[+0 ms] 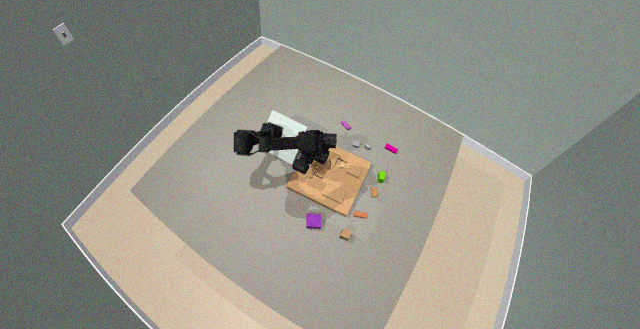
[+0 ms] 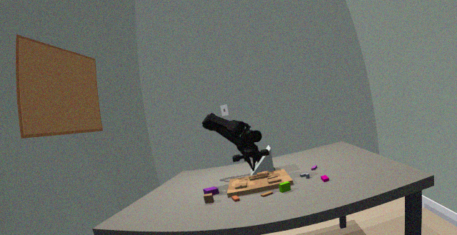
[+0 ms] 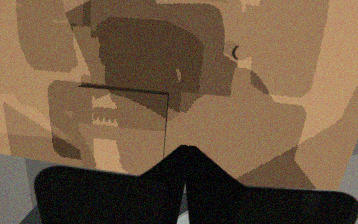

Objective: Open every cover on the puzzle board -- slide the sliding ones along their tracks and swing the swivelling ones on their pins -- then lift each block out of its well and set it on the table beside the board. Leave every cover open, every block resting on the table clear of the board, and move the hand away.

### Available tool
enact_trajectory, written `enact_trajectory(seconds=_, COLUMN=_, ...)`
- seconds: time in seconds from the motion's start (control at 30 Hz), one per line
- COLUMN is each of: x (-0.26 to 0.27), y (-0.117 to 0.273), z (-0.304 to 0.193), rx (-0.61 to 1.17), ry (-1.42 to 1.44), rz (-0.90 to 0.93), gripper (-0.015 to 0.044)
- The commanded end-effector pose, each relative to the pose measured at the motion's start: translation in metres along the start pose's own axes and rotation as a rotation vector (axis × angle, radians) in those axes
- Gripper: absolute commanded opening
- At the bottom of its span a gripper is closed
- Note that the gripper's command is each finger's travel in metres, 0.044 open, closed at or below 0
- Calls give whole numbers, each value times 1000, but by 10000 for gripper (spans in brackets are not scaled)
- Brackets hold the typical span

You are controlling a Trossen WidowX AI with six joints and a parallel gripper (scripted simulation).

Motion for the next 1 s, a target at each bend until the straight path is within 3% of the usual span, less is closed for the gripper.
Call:
enact_trajectory(seconds=0.0, x=-1, y=-6, z=-1, rx=3, ry=5, rz=-5, gripper=0)
enact_trajectory(seconds=0.97, x=0, y=-29, z=-3, rx=3, ry=4, rz=-9, gripper=0)
Point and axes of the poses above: the point midway between the two fingers, 35 mm back from their tips, its own y axis back along the fingers, its own x axis across the jaws, z = x × y, the point moved 2 cm from there along y, back along the fingers, and after that the axes turned 9 degrees about -y, right-handed, at the moved point
